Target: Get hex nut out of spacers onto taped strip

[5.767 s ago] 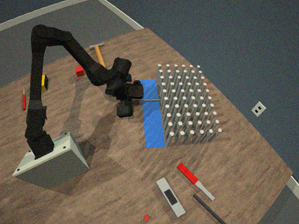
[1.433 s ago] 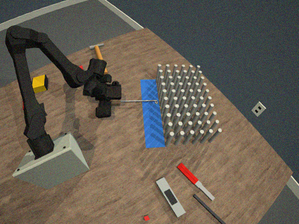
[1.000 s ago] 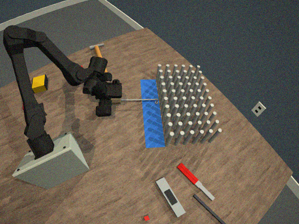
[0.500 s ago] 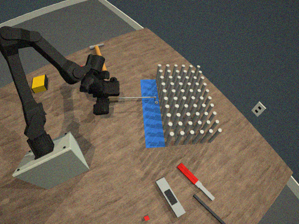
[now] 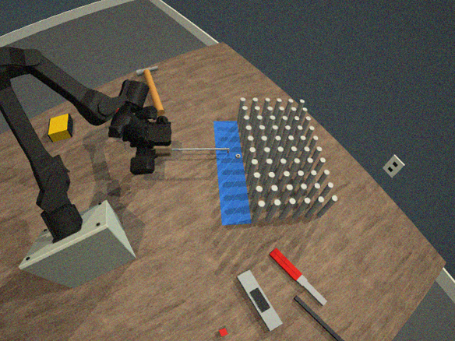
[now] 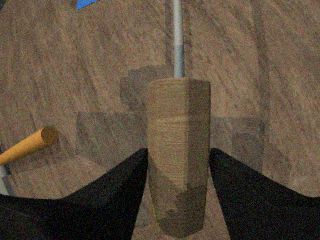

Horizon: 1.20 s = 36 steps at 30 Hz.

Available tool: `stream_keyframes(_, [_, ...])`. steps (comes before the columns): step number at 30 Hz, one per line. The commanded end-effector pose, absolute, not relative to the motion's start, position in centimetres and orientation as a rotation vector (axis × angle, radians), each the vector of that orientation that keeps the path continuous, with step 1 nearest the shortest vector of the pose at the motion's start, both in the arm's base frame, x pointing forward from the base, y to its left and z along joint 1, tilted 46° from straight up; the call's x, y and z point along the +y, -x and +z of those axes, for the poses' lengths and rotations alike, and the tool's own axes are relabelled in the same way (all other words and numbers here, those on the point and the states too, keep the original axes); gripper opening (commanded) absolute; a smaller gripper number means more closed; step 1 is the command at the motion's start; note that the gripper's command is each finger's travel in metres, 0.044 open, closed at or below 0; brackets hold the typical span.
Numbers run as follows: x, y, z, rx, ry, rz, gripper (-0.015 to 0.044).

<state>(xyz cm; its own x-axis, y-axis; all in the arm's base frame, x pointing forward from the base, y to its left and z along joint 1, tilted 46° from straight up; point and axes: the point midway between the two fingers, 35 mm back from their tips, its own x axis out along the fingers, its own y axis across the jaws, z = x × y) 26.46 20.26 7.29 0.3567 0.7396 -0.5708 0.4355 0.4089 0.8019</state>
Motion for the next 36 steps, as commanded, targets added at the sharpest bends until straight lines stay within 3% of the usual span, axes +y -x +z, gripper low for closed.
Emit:
stream_keyframes(1, [18.9,-27.3,9.1,1.249,-1.209,0.287,0.0])
stream_keyframes(21, [11.8,-27.1,16.2,1.242,-1.218,0.297,0.0])
stream_keyframes(36, [7.0,-30.8,11.0,1.3,-1.476,-0.177,0.0])
